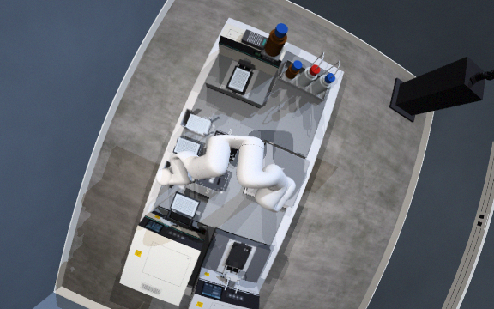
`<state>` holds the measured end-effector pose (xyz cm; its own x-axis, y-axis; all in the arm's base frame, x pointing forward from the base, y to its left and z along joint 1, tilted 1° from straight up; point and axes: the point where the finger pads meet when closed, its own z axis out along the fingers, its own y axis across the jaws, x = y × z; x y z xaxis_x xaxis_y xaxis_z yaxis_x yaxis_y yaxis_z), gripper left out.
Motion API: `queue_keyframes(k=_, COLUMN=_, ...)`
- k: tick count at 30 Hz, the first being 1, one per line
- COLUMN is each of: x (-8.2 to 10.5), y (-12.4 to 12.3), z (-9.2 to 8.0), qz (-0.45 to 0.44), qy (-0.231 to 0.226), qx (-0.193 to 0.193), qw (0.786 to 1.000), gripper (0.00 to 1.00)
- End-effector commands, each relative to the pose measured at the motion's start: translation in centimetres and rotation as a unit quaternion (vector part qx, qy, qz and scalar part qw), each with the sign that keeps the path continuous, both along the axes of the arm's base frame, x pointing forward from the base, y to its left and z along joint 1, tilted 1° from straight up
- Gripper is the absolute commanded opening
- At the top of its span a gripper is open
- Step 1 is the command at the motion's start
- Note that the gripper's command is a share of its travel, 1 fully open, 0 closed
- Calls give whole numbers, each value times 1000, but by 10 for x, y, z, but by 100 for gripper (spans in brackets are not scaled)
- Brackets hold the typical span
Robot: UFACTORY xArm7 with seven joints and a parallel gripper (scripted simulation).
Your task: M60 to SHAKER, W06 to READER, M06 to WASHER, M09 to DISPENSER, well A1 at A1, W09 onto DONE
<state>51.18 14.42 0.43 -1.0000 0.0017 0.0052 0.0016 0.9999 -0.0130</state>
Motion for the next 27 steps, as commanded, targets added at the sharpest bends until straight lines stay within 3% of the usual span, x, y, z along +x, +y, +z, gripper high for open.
queue_keyframes(k=1, x=1, y=1, z=0, qz=0, qy=-2, qx=0, qw=1000, gripper=100)
queue_keyframes(k=23, x=1, y=1, z=-1, qz=0, qy=-2, qx=0, qw=1000, gripper=100)
queue_keyframes(k=24, x=1, y=1, z=-1, qz=0, qy=-2, qx=0, qw=1000, gripper=0)
queue_keyframes(k=27, x=1, y=1, z=-1, qz=0, qy=-2, qx=0, qw=1000, gripper=0)
